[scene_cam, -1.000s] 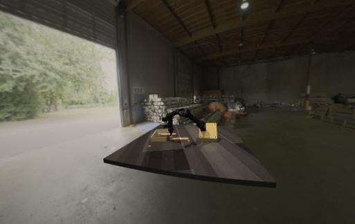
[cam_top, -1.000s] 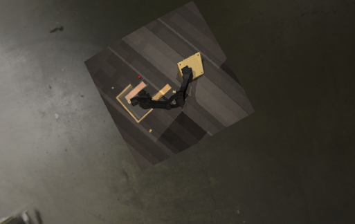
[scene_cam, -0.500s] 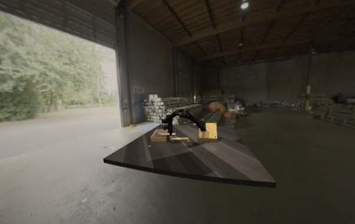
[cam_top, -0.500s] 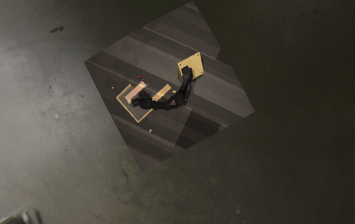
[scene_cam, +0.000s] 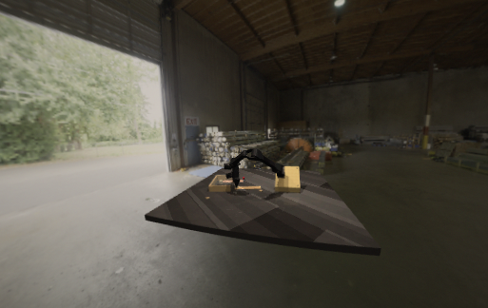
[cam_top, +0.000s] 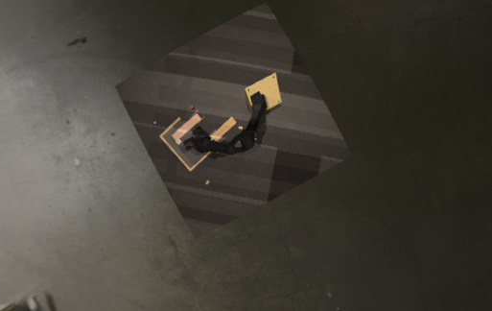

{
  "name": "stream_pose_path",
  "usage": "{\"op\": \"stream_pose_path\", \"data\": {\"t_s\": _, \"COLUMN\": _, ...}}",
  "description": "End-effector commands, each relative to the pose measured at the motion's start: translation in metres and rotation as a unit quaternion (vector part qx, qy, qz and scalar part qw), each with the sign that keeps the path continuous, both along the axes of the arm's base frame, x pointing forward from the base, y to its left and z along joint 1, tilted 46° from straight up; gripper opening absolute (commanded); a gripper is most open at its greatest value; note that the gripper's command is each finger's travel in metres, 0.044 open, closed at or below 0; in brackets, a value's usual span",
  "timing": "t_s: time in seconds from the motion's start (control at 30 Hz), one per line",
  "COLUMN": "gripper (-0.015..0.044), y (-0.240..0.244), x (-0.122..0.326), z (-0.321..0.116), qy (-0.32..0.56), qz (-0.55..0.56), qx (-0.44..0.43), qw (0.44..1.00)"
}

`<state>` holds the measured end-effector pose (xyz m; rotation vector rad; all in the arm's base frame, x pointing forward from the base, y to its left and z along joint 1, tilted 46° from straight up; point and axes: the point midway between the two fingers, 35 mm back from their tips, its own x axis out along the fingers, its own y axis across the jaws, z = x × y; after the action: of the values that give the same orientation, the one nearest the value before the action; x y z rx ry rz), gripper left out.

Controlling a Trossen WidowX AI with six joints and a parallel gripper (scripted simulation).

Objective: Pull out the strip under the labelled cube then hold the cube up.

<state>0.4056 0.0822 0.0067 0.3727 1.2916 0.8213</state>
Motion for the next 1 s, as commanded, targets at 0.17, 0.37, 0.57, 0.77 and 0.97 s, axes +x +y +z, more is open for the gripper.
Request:
{"op": "stream_pose_path", "data": {"t_s": 0.17, "gripper": 0.0224, "y": 0.005, "x": 0.0, "z": -0.005, "qy": 0.001, "qz": 0.001, "qx": 0.0, "qw": 1.0}}
{"op": "stream_pose_path", "data": {"t_s": 0.37, "gripper": 0.0125, "y": 0.005, "x": 0.0, "z": -0.005, "qy": 0.001, "qz": 0.001, "qx": 0.0, "qw": 1.0}}
{"op": "stream_pose_path", "data": {"t_s": 0.57, "gripper": 0.0026, "y": 0.005, "x": -0.001, "z": -0.004, "qy": 0.001, "qz": 0.001, "qx": 0.0, "qw": 1.0}}
{"op": "stream_pose_path", "data": {"t_s": 0.77, "gripper": 0.0, "y": -0.011, "x": -0.023, "z": 0.004, "qy": 0.003, "qz": 0.0, "qx": 0.0, "qw": 1.0}}
{"op": "stream_pose_path", "data": {"t_s": 0.97, "gripper": 0.0, "y": -0.025, "x": -0.051, "z": 0.012, "qy": 0.005, "qz": -0.001, "qx": 0.001, "qw": 1.0}}
